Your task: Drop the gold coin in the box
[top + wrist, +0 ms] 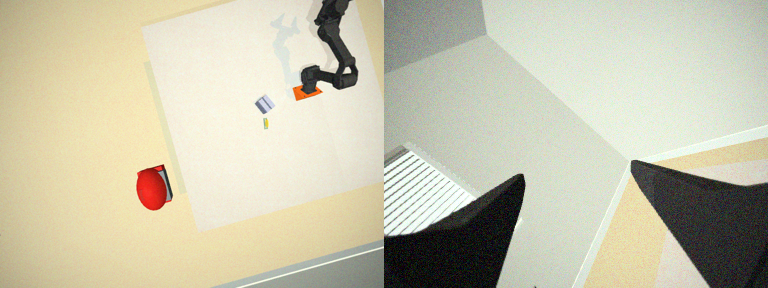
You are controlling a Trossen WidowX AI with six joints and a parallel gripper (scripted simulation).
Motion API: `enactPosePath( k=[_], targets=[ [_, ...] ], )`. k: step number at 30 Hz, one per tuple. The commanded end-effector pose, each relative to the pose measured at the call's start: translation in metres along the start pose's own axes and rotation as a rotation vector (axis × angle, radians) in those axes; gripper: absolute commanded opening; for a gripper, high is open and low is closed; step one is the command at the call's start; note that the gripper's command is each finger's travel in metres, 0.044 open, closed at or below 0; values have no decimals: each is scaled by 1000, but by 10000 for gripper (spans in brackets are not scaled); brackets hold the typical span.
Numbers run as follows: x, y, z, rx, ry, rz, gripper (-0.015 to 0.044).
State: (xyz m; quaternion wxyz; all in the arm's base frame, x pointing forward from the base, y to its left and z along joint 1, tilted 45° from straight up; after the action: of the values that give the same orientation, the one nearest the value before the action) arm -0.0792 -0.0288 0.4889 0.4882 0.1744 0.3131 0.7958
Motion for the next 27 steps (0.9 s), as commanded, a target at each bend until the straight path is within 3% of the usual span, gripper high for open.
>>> enactPosePath(
  k=[1,9,16,27],
  targets=[
    [-2,1,-1,-4,4,8,374],
    [-102,13,-25,-179,157,383,164],
    [-203,-22,-36,-375,258,734,161],
    [-304,-138,-26,-618,319,1213,161]
  ],
)
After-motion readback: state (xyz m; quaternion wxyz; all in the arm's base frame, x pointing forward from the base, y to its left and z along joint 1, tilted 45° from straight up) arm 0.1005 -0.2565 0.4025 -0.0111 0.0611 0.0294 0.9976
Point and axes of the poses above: the point midway between the two fingers, 35 mm back from their tips, its own y axis out along the fingers, its own z axis across the jaws, x = y × z, the point moved 3 cm from there along -y, back along the fingers, and after that the axes turned 10 degrees about y, right-handed, at the moved point
